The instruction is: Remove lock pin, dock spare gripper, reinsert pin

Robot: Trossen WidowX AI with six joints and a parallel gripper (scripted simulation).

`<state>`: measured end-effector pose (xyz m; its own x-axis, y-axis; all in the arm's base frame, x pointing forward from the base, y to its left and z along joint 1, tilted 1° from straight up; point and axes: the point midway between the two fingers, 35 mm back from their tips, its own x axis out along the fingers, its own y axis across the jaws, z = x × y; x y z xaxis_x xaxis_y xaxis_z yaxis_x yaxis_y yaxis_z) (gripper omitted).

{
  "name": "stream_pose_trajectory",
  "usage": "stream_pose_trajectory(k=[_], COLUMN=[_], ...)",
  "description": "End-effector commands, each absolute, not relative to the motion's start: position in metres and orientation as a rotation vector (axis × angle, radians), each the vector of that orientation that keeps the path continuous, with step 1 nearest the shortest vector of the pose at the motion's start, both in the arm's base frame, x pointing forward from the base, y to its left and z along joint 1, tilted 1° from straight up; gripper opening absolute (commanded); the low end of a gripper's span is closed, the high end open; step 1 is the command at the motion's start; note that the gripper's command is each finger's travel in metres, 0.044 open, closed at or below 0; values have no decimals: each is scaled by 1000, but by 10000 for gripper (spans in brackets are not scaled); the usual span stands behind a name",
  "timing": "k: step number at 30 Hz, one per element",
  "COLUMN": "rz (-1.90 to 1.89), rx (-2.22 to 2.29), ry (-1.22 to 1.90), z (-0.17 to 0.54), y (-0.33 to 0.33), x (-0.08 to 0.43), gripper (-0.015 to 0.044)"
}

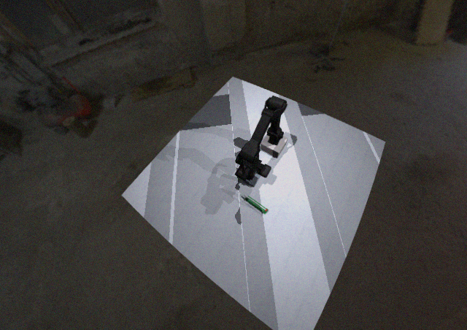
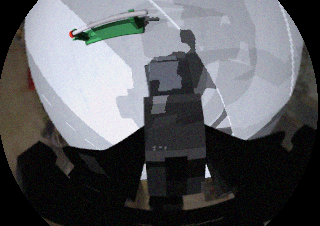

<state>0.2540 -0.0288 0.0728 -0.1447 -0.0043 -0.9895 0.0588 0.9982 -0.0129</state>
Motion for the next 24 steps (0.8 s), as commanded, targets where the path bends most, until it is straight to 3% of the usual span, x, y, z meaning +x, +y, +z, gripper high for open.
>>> stream_pose_trajectory(k=[1, 5, 24], rz=[-55, -55, -56], rx=[40, 40, 42], ry=[1714, 1714, 1716], z=[73, 73, 94], y=[-29, -29, -27], x=[254, 254, 229], gripper=[341, 440, 440])
